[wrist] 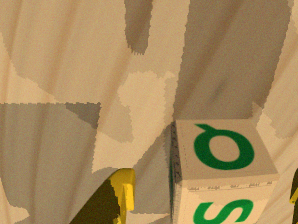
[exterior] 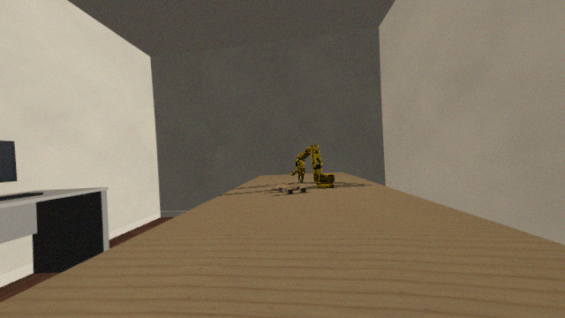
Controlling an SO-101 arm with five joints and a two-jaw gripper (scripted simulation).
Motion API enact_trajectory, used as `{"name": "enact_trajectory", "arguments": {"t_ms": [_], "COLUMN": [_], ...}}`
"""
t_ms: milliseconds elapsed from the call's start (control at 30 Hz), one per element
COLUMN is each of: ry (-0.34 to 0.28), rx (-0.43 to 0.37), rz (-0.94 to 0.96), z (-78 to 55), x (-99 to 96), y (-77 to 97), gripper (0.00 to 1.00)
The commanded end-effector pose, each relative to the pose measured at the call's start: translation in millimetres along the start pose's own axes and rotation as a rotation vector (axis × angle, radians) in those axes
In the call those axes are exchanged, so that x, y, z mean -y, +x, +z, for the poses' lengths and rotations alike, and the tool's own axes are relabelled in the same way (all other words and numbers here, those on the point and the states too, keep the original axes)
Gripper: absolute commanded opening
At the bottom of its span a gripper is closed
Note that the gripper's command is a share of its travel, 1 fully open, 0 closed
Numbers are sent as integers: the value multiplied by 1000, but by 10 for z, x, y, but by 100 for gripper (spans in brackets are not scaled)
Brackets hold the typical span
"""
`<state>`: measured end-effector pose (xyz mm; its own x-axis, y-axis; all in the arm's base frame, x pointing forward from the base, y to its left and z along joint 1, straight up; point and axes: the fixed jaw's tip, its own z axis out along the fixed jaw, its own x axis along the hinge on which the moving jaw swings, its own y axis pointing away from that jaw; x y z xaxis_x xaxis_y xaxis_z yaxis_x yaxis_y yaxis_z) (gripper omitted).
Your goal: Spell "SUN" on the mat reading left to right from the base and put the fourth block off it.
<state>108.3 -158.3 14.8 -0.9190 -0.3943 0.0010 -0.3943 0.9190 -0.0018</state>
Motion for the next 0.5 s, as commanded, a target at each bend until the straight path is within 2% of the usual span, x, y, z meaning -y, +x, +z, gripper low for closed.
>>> {"name": "enact_trajectory", "arguments": {"t_ms": [0, 467], "ry": [71, 71], "rx": [15, 15], "rz": [0, 0], "z": [-101, -102], "x": [100, 126], "y": [-31, -31], "gripper": [32, 27]}}
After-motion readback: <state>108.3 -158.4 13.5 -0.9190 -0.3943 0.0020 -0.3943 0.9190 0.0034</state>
